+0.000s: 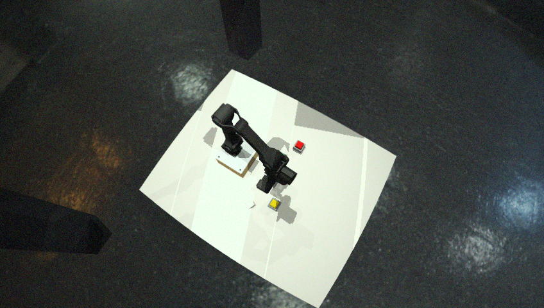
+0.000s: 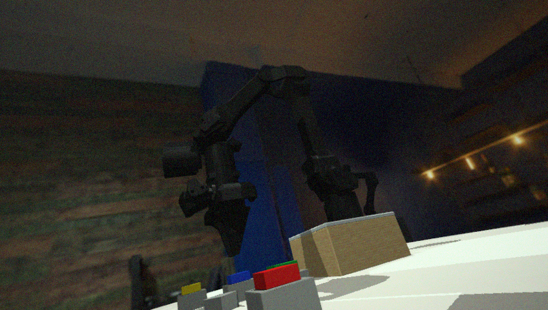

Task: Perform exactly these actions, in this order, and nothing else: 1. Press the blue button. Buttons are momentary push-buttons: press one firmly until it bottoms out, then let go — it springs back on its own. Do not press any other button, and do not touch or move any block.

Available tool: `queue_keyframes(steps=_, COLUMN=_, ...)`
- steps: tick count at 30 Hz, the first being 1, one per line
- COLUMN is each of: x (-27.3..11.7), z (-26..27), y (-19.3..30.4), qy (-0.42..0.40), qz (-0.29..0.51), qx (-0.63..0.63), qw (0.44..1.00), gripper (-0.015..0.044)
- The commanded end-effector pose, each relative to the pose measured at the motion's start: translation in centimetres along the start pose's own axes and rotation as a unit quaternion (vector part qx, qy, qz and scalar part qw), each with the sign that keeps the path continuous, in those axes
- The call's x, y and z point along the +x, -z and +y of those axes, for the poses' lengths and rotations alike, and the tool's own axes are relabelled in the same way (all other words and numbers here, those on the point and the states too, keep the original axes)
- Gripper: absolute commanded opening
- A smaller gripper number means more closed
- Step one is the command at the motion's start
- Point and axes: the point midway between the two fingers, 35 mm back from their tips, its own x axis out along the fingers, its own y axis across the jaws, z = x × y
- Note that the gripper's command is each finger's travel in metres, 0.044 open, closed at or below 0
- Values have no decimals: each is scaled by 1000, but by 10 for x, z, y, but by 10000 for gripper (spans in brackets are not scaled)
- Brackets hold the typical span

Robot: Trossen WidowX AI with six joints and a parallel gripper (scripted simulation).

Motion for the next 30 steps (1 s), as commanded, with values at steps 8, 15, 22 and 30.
queue_keyframes(steps=8, x=3, z=-1, y=2, qy=2, qz=3, qx=-2, qw=1000, gripper=20)
queue_keyframes(steps=15, x=14, z=-1, y=1, qy=2, qz=3, qx=-2, qw=1000, gripper=20)
queue_keyframes(steps=22, x=26, z=-1, y=2, qy=2, qz=4, qx=-2, qw=1000, gripper=20)
queue_keyframes(steps=30, x=37, z=-1, y=2, qy=2, qz=4, qx=-2, qw=1000, gripper=20)
